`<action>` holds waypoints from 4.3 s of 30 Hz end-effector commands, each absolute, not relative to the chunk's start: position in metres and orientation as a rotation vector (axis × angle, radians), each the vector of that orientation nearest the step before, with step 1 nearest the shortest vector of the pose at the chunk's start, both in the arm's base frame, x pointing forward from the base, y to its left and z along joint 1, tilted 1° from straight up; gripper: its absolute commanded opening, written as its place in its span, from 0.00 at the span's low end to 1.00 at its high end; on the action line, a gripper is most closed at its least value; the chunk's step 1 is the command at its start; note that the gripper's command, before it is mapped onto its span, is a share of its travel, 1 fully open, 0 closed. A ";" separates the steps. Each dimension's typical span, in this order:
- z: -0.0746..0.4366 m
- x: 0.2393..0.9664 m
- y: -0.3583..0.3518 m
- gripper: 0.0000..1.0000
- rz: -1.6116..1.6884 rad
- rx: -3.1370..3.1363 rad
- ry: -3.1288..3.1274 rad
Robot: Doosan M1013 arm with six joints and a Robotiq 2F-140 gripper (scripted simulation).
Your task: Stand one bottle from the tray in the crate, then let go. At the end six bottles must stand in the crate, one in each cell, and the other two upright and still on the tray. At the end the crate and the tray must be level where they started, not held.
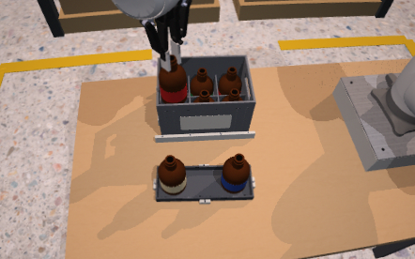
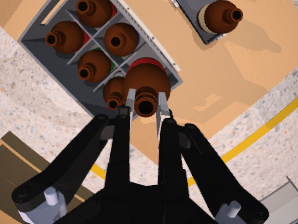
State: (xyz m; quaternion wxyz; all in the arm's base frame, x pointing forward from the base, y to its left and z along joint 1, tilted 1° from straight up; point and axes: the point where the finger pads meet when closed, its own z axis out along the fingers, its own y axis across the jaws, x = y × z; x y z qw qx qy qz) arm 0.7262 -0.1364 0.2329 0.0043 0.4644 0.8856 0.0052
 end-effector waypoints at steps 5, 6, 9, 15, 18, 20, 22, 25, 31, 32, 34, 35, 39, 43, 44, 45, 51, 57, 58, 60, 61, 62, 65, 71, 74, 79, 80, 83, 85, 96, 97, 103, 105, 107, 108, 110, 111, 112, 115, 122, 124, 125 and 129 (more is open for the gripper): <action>0.230 0.726 -0.140 0.00 0.016 1.456 2.775; 0.230 0.726 -0.140 0.00 0.016 1.456 2.775; 0.230 0.726 -0.140 0.00 0.016 1.456 2.775; 0.230 0.726 -0.140 0.00 0.016 1.456 2.775; 0.230 0.726 -0.140 0.00 0.016 1.456 2.775; 0.229 0.726 -0.140 0.00 0.016 1.456 2.775; 0.229 0.726 -0.140 0.00 0.016 1.456 2.775; 0.228 0.726 -0.140 0.00 0.016 1.456 2.775; 0.225 0.726 -0.140 0.00 0.016 1.456 2.775; 0.224 0.726 -0.140 0.00 0.016 1.456 2.775; 0.222 0.726 -0.140 0.00 0.016 1.456 2.775; 0.222 0.726 -0.140 0.00 0.016 1.456 2.775; 0.217 0.726 -0.140 0.00 0.016 1.456 2.775; 0.215 0.726 -0.140 0.00 0.016 1.456 2.775; 0.214 0.726 -0.140 0.00 0.016 1.456 2.775; 0.212 0.726 -0.140 0.00 0.016 1.456 2.775; 0.205 0.726 -0.140 0.00 0.016 1.456 2.775; 0.198 0.726 -0.140 0.00 0.016 1.456 2.775; 0.197 0.726 -0.140 0.00 0.016 1.456 2.775; 0.197 0.726 -0.140 0.00 0.016 1.456 2.775; 0.196 0.726 -0.140 0.00 0.016 1.456 2.775; 0.196 0.726 -0.140 0.00 0.016 1.456 2.775; 0.193 0.726 -0.139 0.00 0.016 1.456 2.775; 0.191 0.726 -0.139 0.00 0.016 1.456 2.775; 0.190 0.726 -0.139 0.00 0.016 1.456 2.775; 0.190 0.726 -0.139 0.00 0.016 1.456 2.775; 0.190 0.726 -0.139 0.00 0.016 1.456 2.775; 0.190 0.726 -0.139 0.00 0.016 1.456 2.775; 0.190 0.726 -0.139 0.00 0.016 1.456 2.775; 0.190 0.726 -0.139 0.00 0.016 1.456 2.775; 0.190 0.726 -0.139 0.00 0.016 1.456 2.775; 0.190 0.726 -0.139 0.00 0.016 1.456 2.775; 0.190 0.726 -0.139 0.00 0.016 1.456 2.775; 0.190 0.726 -0.139 0.00 0.016 1.456 2.775; 0.190 0.726 -0.139 0.00 0.016 1.456 2.775; 0.190 0.726 -0.139 0.00 0.016 1.456 2.775; 0.190 0.726 -0.139 0.00 0.016 1.456 2.775; 0.190 0.726 -0.139 0.00 0.016 1.456 2.775; 0.190 0.726 -0.139 0.00 0.016 1.456 2.775; 0.189 0.726 -0.139 0.00 0.016 1.456 2.775; 0.189 0.726 -0.139 0.00 0.016 1.456 2.775; 0.188 0.726 -0.139 0.00 0.016 1.456 2.775; 0.188 0.726 -0.139 0.00 0.016 1.456 2.775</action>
